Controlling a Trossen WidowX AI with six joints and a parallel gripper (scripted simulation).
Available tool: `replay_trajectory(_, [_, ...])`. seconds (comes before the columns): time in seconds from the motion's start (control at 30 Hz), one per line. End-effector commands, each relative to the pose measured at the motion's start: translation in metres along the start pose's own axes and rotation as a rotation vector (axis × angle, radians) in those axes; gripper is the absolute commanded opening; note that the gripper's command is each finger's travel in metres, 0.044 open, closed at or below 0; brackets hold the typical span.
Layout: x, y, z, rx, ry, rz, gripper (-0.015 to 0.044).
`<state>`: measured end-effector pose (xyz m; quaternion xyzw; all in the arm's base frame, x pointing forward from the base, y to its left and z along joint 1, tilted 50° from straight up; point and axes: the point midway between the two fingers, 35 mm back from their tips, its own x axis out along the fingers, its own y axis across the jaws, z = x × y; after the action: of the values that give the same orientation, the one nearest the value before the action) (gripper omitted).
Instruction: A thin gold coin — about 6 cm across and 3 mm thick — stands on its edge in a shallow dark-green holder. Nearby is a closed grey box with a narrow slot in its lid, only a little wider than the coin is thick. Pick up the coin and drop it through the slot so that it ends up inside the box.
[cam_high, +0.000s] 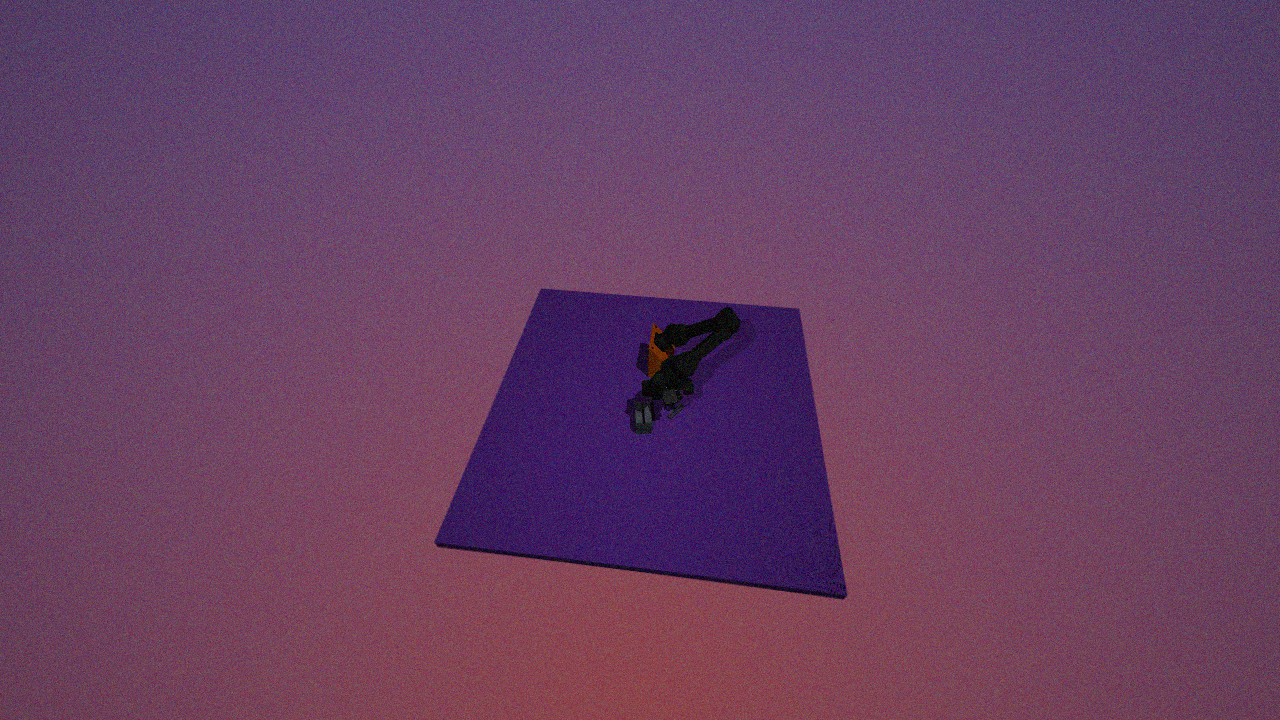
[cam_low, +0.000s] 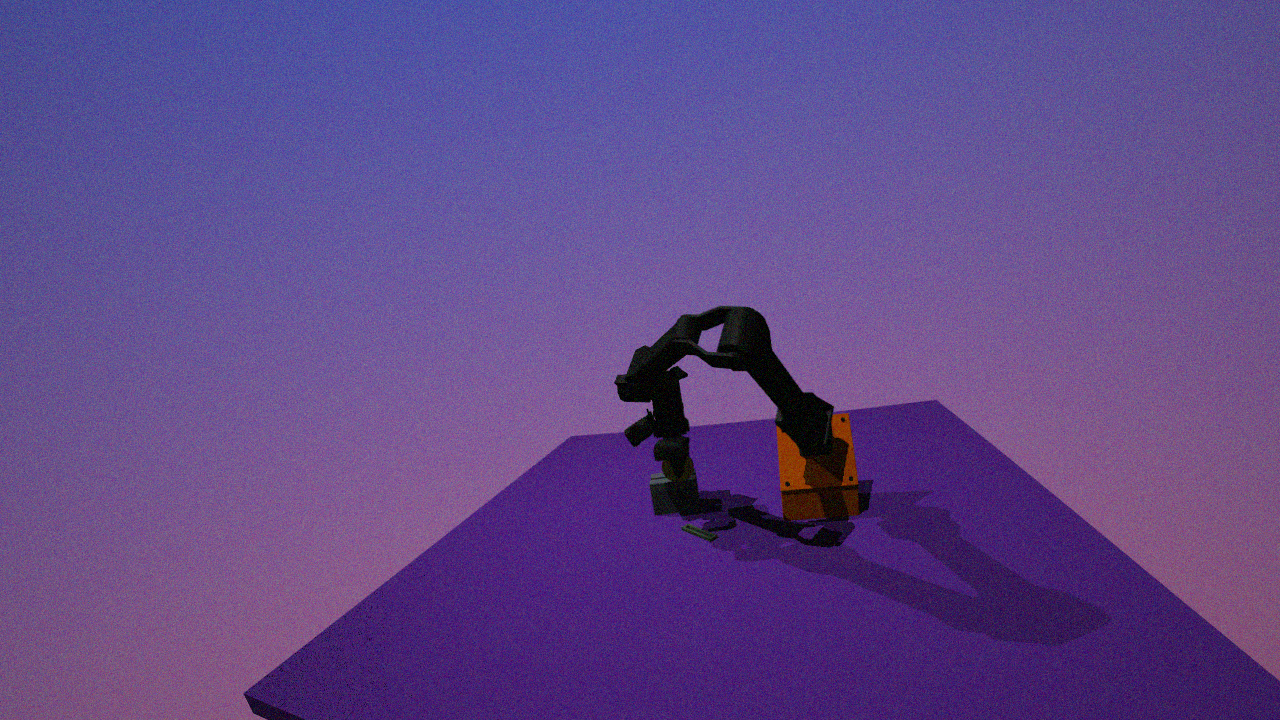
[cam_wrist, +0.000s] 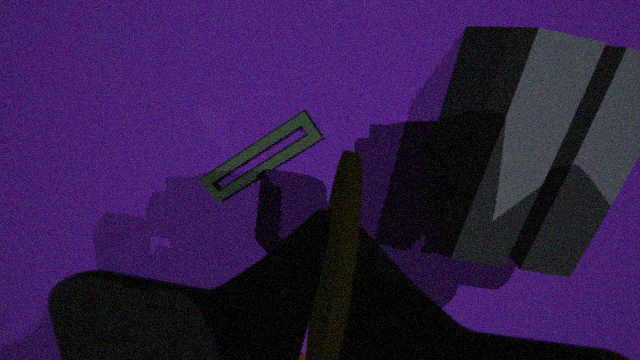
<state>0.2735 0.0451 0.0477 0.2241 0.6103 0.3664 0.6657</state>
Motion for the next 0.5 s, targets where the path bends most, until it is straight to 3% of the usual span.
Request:
replay_trajectory(0.0, [-0.001, -0.011, 0.005, -0.005, 0.0, -0.007, 0.0])
replay_trajectory(0.47, [-0.001, -0.045, 0.015, -0.006, -0.001, -0.007, 0.0])
